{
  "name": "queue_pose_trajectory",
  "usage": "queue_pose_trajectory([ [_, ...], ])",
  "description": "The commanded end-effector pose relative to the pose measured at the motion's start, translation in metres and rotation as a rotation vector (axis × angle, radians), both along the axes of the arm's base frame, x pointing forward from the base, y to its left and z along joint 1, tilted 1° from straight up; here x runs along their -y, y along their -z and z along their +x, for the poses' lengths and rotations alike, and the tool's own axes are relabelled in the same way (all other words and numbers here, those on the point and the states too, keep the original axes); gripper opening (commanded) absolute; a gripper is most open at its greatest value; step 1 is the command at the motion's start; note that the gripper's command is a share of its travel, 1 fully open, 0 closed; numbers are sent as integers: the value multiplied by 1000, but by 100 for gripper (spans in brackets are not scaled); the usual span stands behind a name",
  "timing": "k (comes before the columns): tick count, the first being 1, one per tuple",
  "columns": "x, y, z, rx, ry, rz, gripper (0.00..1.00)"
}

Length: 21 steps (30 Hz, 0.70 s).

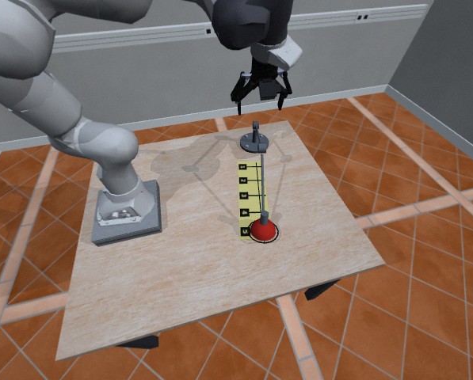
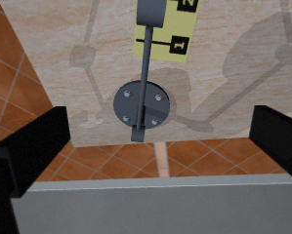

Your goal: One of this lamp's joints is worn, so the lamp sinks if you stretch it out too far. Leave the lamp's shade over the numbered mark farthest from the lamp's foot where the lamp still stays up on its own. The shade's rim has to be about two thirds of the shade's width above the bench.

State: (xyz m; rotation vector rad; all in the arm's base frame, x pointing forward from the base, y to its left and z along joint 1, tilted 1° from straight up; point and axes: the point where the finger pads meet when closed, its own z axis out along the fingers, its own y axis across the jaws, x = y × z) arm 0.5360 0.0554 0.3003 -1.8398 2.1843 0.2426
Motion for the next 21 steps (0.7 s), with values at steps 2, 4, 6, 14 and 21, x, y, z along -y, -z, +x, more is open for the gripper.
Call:
queue_pose_trajectory([
  [2,-4,-3,10,2,-5,5,100],
  [4,-5,-4,13,2,-9,4,100],
  [6,-6,-4,17,2,-13,3,100],
  [14,-7,-5,21,-33,20,-80,100],
  [21,-5,-5,21,-94,85,-223,100],
])
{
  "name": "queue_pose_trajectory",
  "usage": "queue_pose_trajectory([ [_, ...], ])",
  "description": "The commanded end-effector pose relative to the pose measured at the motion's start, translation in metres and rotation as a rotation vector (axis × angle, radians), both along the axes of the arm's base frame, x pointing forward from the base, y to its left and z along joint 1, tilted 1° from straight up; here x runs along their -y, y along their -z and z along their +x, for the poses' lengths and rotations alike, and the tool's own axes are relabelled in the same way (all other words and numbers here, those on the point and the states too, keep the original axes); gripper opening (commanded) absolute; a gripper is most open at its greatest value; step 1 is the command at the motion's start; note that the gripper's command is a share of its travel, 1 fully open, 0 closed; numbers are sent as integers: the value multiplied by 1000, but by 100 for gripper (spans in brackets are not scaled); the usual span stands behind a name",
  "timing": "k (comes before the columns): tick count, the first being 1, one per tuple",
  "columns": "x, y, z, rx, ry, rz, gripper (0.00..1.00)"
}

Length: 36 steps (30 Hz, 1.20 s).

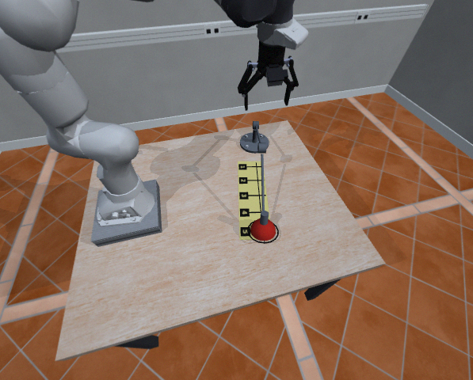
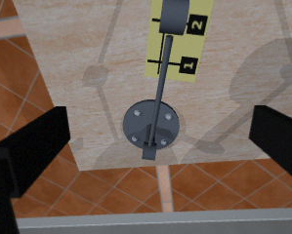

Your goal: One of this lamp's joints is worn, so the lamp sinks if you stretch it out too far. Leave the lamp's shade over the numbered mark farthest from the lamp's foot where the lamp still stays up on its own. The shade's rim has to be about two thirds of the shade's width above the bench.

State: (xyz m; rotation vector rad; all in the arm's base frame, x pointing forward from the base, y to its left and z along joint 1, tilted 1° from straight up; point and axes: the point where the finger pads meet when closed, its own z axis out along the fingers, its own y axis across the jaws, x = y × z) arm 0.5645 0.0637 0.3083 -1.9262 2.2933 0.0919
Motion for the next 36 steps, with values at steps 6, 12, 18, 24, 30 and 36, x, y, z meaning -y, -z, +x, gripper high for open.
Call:
queue_pose_trajectory([
  [6,4,3,-8,-87,120,-142,100],
  [12,4,3,-8,-87,120,-142,100],
  [18,4,3,-8,-87,120,-142,100],
  [24,3,7,-8,-87,120,-142,100],
  [30,2,26,-8,-87,120,-142,100],
  [36,1,46,-8,-87,120,-142,100],
])
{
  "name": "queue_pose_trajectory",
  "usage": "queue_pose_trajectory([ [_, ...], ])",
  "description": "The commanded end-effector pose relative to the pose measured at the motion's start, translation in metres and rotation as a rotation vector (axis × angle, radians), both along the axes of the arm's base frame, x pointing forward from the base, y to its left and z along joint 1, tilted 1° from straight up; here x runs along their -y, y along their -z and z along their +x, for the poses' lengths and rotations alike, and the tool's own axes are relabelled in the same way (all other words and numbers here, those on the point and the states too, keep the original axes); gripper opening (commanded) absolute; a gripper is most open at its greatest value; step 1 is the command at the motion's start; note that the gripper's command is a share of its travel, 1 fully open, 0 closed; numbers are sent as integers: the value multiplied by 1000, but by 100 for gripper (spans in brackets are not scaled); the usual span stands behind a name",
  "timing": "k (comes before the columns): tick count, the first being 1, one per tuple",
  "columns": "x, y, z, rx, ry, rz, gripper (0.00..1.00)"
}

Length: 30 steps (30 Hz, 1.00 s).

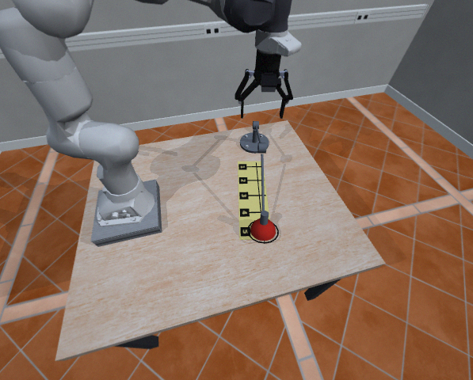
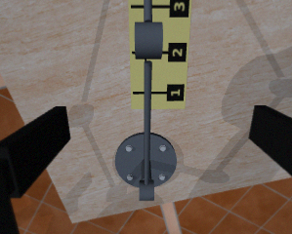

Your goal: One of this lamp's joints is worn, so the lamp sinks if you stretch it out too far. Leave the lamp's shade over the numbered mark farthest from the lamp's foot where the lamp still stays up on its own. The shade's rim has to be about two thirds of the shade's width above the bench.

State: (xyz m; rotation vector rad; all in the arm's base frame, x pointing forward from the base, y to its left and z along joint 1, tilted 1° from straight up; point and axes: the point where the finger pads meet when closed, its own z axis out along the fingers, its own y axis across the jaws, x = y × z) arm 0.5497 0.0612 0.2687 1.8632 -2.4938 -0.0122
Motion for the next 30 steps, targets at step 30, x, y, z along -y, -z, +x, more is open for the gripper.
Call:
queue_pose_trajectory([
  [30,0,76,0,1,13,-2,100],
])
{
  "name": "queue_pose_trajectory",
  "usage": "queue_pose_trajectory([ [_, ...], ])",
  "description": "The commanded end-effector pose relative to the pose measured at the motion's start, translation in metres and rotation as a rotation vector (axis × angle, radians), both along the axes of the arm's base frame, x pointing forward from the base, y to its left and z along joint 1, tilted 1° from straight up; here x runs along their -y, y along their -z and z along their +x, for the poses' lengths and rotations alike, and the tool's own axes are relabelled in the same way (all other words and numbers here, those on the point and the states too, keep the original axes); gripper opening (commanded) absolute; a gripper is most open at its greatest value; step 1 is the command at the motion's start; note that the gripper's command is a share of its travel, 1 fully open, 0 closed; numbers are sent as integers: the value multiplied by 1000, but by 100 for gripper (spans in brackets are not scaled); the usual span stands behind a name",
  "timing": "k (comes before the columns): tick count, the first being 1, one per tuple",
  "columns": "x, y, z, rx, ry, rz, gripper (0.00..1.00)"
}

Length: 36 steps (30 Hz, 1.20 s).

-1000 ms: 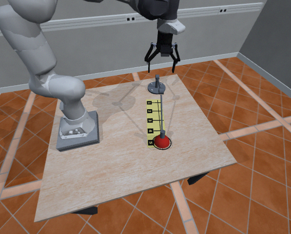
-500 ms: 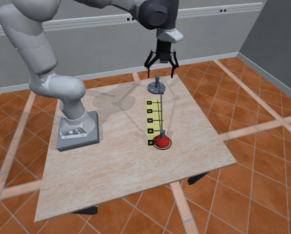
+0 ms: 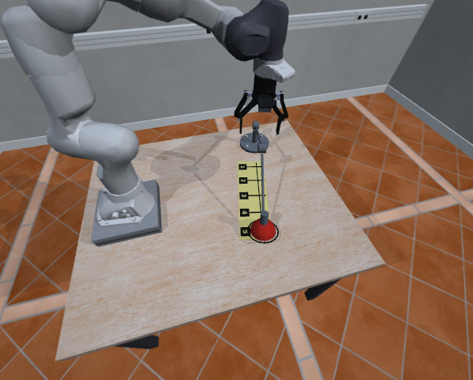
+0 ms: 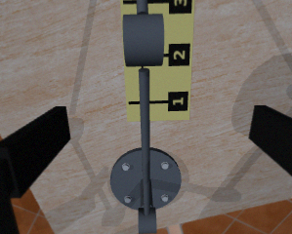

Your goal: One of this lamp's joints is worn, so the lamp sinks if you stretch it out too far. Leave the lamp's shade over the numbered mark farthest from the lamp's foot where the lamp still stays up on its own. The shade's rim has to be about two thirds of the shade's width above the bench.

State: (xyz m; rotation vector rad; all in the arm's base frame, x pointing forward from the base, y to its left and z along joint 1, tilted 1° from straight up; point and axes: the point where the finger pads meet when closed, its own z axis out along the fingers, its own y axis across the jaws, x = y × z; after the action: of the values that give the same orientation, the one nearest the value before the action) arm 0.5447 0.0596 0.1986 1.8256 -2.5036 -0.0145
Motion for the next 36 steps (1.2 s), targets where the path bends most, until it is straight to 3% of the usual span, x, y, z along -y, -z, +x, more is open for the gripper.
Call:
queue_pose_trajectory([
  [1,-1,8,4,13,-10,5,100],
  [23,1,60,-1,2,7,-1,100],
  [36,-1,62,8,24,-10,9,100],
])
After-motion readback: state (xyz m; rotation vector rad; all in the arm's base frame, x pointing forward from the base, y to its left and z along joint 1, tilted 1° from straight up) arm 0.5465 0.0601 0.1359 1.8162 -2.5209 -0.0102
